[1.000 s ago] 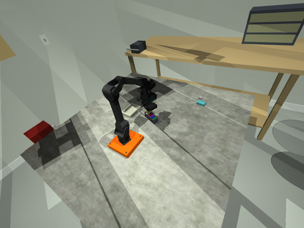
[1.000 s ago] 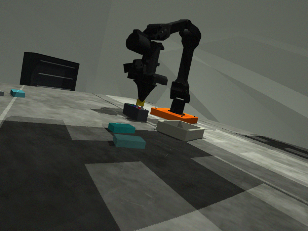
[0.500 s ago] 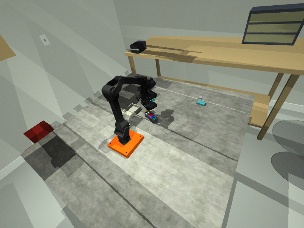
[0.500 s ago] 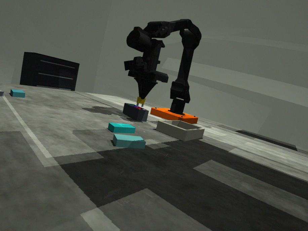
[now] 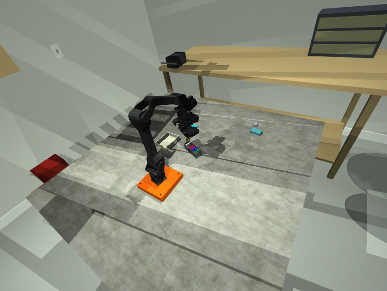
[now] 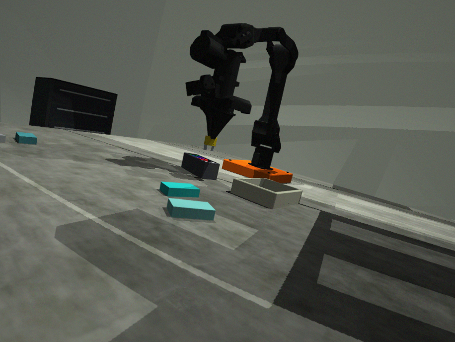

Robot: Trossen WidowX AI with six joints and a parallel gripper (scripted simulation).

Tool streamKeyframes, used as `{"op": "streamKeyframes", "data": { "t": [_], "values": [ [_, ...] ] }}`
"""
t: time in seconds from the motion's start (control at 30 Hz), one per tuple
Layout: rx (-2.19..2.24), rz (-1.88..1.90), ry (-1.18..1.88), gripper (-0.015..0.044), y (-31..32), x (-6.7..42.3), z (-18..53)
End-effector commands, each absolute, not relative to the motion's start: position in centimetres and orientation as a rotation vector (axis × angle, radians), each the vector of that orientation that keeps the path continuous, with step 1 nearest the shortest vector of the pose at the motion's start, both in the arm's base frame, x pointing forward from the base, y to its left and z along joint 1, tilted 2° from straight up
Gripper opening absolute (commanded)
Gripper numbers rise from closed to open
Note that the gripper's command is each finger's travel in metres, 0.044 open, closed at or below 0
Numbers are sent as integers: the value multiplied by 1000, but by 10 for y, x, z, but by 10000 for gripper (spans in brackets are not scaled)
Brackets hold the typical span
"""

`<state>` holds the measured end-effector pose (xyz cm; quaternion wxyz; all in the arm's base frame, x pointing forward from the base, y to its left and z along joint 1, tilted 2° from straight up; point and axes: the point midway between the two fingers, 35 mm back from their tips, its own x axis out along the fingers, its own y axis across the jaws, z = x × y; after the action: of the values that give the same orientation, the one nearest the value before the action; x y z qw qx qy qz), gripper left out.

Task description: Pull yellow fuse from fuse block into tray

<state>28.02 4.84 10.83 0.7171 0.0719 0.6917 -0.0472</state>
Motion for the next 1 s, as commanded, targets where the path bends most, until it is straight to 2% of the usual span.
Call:
{"op": "streamKeyframes", "data": {
  "t": [0.0, 0.5, 0.97],
  "values": [
    [157, -107, 1534, 0, 62, 280, 110],
    [161, -103, 1535, 0, 137, 270, 112],
    [166, -98, 1538, 0, 207, 243, 114]
  ]
}}
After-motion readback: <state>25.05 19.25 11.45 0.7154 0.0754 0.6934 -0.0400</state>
